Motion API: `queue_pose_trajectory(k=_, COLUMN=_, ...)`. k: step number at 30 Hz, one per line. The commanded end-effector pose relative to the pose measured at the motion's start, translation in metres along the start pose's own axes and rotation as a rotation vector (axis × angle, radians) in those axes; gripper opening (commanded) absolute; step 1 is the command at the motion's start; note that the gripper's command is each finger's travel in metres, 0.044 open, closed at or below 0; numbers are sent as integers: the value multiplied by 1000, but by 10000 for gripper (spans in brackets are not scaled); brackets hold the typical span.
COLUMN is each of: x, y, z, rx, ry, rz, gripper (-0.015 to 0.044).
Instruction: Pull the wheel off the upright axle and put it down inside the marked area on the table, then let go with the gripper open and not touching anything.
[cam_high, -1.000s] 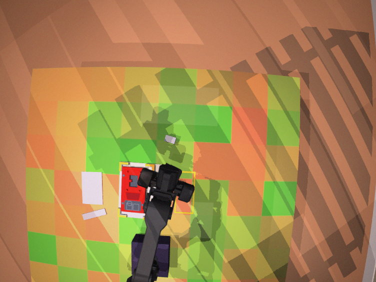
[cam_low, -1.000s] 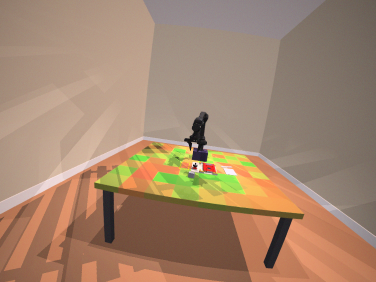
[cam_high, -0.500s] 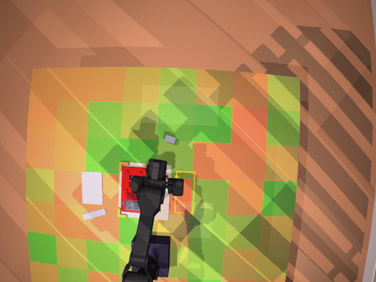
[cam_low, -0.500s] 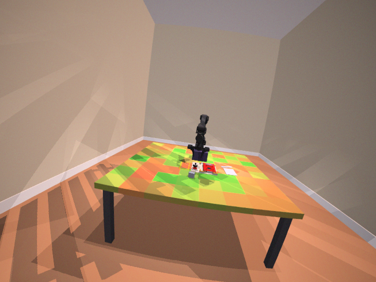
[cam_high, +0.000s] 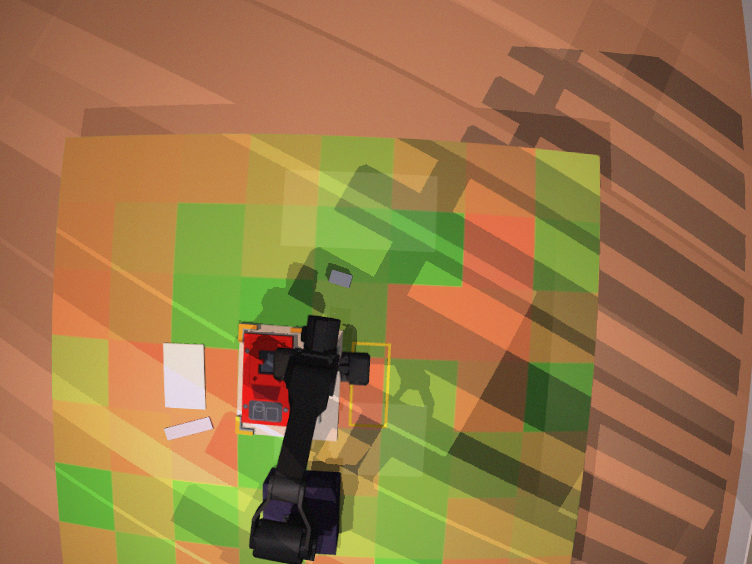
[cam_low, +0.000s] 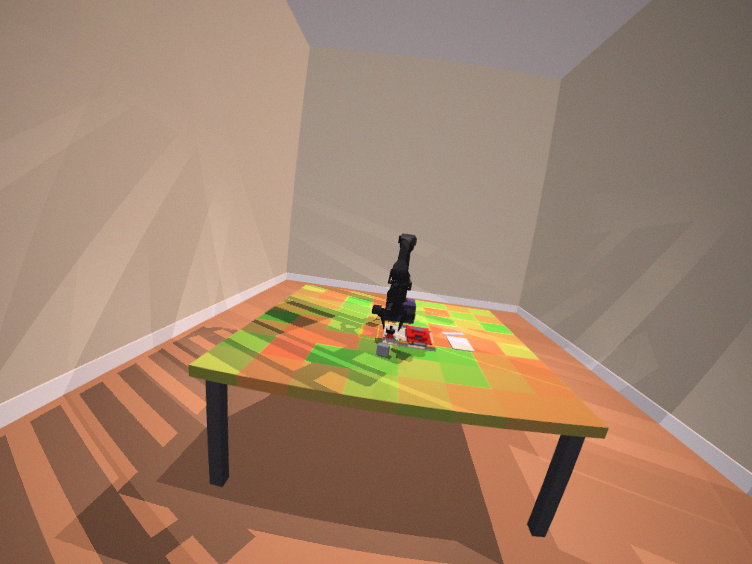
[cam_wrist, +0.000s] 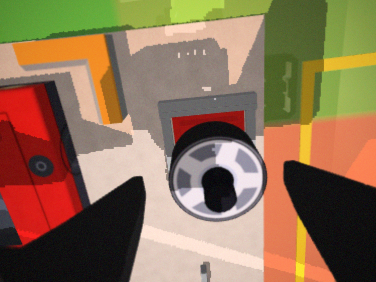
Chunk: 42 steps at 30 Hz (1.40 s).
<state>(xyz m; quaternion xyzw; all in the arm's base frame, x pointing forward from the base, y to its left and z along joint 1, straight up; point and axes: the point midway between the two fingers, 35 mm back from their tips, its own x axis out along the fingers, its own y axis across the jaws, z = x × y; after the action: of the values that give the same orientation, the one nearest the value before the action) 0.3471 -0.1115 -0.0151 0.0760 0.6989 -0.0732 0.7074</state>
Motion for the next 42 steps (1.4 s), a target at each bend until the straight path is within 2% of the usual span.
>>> queue_pose_trajectory(k=1, x=6, y=-1, z=1, rx=-5, ry=-9, rz=-4, gripper=300)
queue_pose_trajectory(k=2, x=6, y=-1, z=1, rx=-5, ry=-9, rz=-4, gripper=300)
queue_pose_trajectory(k=5, x=3, y=0, z=0, rx=0, ry=-1, rz=0, gripper=221)
queue_pose_trajectory(k=14, x=3, y=0, z=0, rx=0, ry=-1, rz=0, gripper=161)
queue_pose_trajectory(k=20, x=2, y=0, z=0, rx=0, ry=-2, rz=0, gripper=4)
queue_pose_trajectory(k=42, x=-5, y=0, z=0, rx=-1, ry=-3, rz=-1, gripper=0)
